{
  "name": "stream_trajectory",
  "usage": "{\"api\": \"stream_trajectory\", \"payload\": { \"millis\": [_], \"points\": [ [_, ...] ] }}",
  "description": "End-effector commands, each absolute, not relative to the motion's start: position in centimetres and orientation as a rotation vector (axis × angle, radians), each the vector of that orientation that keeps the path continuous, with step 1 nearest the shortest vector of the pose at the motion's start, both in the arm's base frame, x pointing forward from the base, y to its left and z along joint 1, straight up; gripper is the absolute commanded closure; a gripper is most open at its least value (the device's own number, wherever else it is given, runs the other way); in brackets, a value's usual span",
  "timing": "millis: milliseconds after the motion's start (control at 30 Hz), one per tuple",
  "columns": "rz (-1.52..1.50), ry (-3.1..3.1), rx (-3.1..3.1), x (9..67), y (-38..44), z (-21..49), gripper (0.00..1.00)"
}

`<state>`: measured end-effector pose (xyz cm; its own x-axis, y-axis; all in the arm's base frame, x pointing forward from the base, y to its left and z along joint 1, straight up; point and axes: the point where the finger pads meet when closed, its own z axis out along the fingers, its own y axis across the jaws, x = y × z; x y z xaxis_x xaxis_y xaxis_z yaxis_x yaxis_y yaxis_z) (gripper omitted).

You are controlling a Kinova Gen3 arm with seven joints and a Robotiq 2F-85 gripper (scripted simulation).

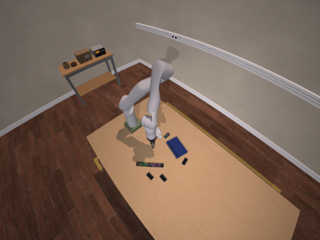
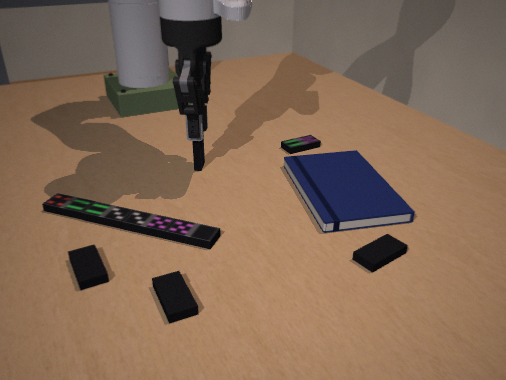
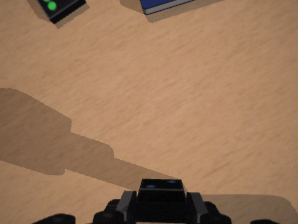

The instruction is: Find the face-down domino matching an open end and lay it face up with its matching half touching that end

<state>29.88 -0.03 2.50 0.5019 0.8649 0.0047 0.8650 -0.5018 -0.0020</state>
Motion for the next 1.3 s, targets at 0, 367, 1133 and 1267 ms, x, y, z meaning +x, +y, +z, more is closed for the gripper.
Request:
{"api": "stream_trajectory", "payload": {
  "millis": [0,367,1133,1267],
  "points": [
    [-0.009,-1.566,-2.718,29.89,-0.04,2.52,0.65],
    [-0.018,-1.564,-2.715,29.87,-0.08,2.52,0.65],
    [-0.056,-1.556,-2.702,29.77,-0.25,2.53,0.65],
    [-0.065,-1.555,-2.699,29.75,-0.29,2.53,0.65]
  ]
}}
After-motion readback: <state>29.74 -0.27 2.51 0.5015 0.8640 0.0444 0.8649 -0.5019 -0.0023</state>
